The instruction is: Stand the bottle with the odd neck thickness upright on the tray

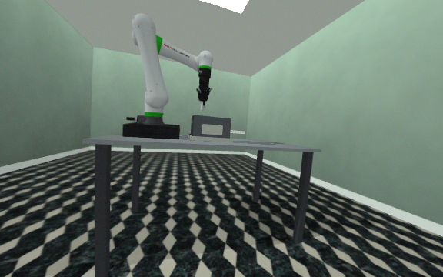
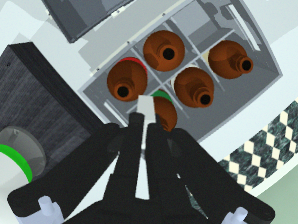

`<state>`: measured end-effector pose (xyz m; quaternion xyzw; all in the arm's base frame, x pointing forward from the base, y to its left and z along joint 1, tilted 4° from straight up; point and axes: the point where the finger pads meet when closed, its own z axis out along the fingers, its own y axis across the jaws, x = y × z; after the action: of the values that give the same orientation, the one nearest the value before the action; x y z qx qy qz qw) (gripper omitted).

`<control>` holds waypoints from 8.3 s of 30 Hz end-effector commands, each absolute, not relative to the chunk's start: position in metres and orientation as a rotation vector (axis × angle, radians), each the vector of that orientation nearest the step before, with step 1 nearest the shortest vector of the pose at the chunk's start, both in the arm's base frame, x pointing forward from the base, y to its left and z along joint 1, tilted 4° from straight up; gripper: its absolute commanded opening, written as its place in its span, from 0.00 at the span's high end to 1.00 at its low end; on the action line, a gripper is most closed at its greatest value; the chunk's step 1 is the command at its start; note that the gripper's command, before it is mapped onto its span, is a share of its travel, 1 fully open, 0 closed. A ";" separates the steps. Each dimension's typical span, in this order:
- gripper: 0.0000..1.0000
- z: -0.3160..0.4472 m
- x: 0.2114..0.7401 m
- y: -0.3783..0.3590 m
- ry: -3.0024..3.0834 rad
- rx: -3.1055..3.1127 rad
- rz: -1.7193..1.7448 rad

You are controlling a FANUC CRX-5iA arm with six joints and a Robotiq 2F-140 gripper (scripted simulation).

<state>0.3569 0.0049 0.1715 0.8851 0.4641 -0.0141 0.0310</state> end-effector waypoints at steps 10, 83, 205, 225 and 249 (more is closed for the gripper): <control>0.90 0.172 0.432 -0.050 1.434 2.730 -0.045; 0.56 0.146 0.432 -0.052 1.434 2.730 -0.045; 0.56 0.129 0.432 -0.053 1.434 2.730 -0.045; 0.56 0.119 0.432 -0.054 1.434 2.730 -0.045; 0.56 0.095 0.432 -0.056 1.434 2.730 -0.045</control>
<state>0.4318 -0.0553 0.0963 0.8849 0.4646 -0.0152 0.0285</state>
